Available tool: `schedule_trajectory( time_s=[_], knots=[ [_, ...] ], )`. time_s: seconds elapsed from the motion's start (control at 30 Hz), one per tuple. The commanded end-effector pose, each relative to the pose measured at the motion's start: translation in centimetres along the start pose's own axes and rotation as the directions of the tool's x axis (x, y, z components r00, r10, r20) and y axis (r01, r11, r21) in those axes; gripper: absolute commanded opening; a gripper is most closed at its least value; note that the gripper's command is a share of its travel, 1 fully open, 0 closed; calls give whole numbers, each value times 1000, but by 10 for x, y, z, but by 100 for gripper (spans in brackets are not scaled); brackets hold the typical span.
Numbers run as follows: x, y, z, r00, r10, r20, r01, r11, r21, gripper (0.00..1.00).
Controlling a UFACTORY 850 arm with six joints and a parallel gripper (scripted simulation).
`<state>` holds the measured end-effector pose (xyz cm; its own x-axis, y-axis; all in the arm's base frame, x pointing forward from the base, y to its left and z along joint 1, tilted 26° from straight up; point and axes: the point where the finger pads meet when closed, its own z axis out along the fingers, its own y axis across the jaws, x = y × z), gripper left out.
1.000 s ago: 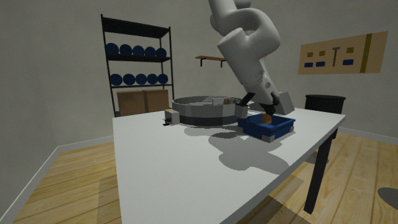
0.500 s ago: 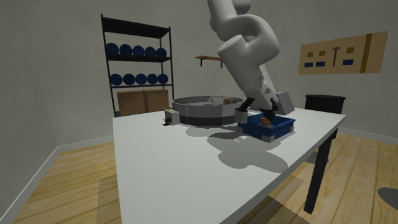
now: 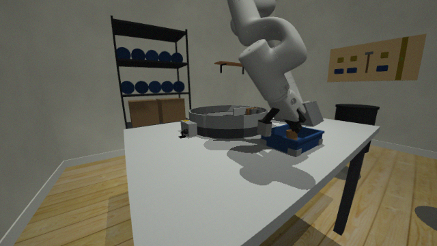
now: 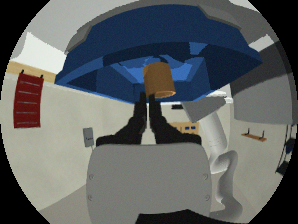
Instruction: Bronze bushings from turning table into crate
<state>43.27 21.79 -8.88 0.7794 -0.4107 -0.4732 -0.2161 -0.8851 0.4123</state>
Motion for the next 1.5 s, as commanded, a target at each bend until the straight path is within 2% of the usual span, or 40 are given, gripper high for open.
schedule_trajectory(
  time_s=[0.0, 1.43, 1.47],
  knots=[
    [0, 0, -1, 1000, 0, -1, 0, 1000, 1, 0],
    [4, -1, 3, 1000, 0, -1, 0, 1000, 1, 0],
    [4, -1, 3, 1000, 0, -1, 0, 1000, 1, 12]
  ],
)
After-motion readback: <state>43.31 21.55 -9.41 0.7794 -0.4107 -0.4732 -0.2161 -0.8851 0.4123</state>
